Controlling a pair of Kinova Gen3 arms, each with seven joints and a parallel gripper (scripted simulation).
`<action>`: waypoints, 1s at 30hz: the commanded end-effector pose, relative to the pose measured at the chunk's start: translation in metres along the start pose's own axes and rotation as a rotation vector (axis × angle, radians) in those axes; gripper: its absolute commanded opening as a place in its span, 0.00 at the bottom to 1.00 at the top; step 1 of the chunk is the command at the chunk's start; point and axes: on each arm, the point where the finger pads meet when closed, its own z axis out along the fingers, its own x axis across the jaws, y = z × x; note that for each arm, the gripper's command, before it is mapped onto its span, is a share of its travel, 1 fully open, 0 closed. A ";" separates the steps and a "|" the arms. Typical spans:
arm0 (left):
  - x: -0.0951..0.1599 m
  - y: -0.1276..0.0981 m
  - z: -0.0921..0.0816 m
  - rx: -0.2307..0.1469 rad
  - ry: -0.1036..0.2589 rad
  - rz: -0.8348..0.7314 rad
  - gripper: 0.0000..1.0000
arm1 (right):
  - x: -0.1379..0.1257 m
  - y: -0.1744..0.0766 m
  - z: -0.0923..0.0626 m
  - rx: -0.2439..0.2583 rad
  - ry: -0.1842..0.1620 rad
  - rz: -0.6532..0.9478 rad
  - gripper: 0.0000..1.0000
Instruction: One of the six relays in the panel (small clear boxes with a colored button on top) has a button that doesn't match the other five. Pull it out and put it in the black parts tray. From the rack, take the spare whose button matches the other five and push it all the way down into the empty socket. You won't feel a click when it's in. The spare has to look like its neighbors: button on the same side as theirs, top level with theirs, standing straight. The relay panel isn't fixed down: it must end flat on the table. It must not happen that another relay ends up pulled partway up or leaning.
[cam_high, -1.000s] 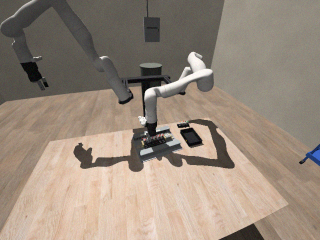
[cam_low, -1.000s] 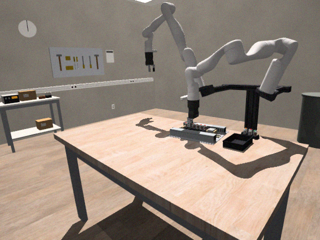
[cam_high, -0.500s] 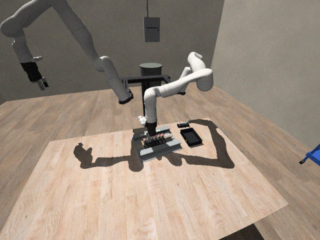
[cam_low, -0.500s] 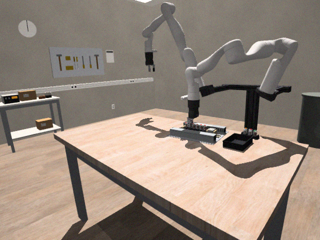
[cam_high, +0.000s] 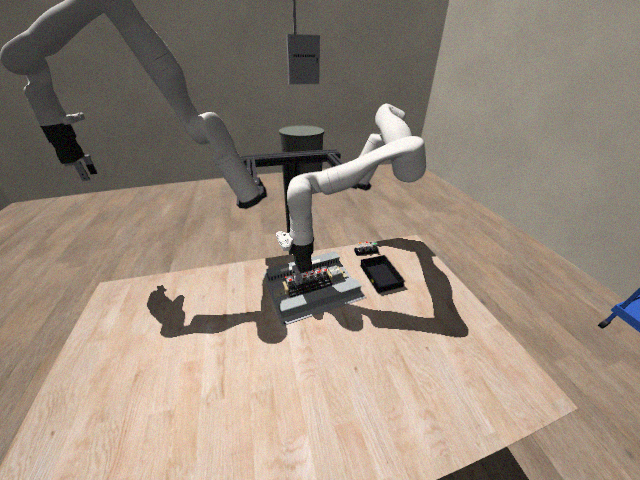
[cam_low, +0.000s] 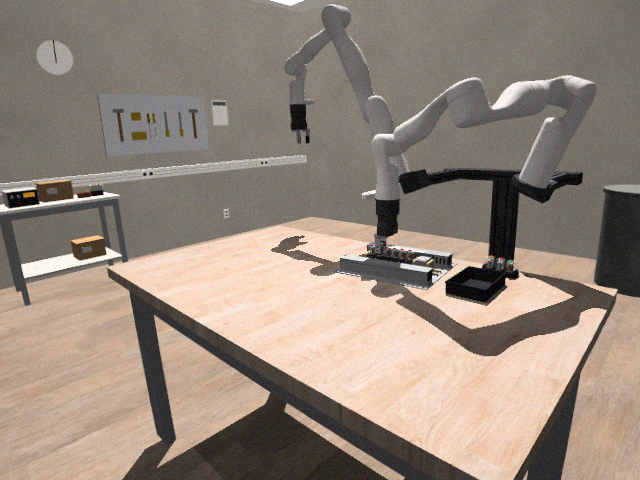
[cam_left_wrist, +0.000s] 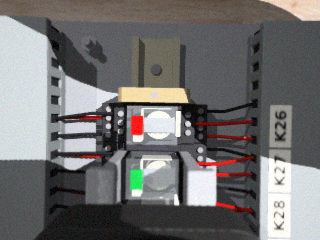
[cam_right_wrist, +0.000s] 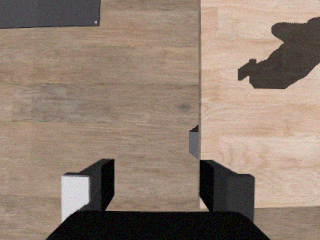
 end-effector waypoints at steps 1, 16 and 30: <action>-0.001 -0.001 -0.001 0.002 -0.005 0.000 0.00 | 0.000 0.000 0.000 -0.001 0.000 0.000 1.00; 0.000 -0.001 -0.001 0.002 -0.009 0.000 0.00 | 0.000 0.000 0.000 -0.001 0.000 0.000 1.00; -0.001 -0.001 -0.001 0.002 0.005 0.000 0.00 | 0.000 0.000 0.000 -0.001 0.000 0.000 1.00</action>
